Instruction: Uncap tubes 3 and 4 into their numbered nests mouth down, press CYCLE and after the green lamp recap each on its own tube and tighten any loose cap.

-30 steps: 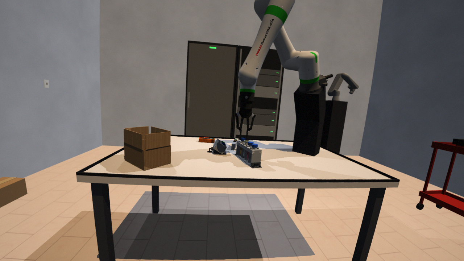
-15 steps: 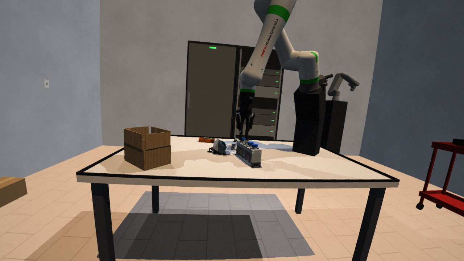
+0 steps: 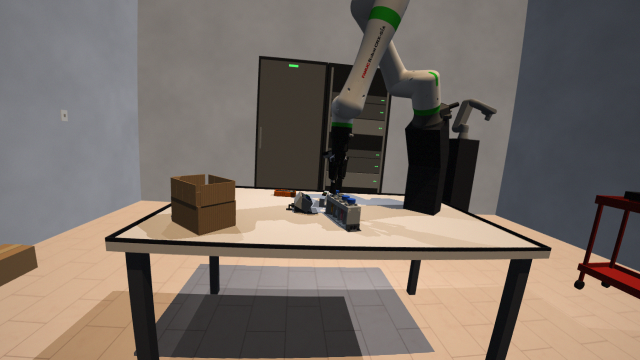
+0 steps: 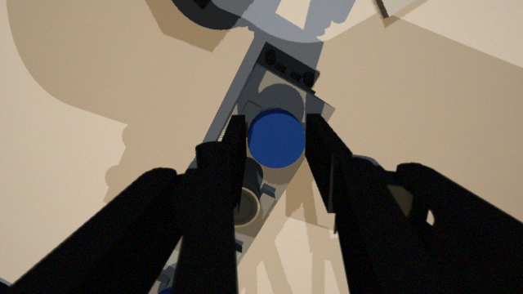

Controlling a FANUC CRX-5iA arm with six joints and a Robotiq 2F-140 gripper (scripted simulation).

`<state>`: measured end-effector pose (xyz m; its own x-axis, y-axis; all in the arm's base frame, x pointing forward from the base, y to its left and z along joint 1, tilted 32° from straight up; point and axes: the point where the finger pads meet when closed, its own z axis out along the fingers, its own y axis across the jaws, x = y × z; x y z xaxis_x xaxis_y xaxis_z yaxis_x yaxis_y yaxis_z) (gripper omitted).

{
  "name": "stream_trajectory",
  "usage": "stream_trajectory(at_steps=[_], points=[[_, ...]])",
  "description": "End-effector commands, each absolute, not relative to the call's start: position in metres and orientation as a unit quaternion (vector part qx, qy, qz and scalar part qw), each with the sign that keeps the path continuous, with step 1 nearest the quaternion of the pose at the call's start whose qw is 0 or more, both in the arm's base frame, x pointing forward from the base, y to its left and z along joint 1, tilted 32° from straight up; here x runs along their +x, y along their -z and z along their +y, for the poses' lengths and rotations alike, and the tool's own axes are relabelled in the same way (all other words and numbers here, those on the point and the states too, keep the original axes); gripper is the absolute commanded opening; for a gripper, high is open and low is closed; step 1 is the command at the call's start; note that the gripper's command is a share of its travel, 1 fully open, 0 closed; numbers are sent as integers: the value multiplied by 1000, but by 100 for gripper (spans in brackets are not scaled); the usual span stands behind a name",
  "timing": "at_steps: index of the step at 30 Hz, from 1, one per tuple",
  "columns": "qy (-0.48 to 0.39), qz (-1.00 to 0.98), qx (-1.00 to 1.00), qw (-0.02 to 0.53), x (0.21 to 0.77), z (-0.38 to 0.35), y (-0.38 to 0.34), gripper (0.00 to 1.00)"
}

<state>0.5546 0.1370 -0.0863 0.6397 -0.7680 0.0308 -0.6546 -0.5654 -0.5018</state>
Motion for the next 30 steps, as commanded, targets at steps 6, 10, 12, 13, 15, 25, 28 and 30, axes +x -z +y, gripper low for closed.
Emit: stream_trajectory(at_steps=[6,10,12,13,15,25,28,30], points=[[116,396,-877,248,555,136,86,41],[116,396,-877,248,555,136,86,41],[116,396,-877,248,555,136,86,41],[105,432,-859,252,555,136,87,41],[84,502,-820,260,555,136,87,41],[30,657,-702,273,555,136,87,41],[6,714,-644,275,555,136,87,41],[-4,738,-616,275,555,136,87,41]])
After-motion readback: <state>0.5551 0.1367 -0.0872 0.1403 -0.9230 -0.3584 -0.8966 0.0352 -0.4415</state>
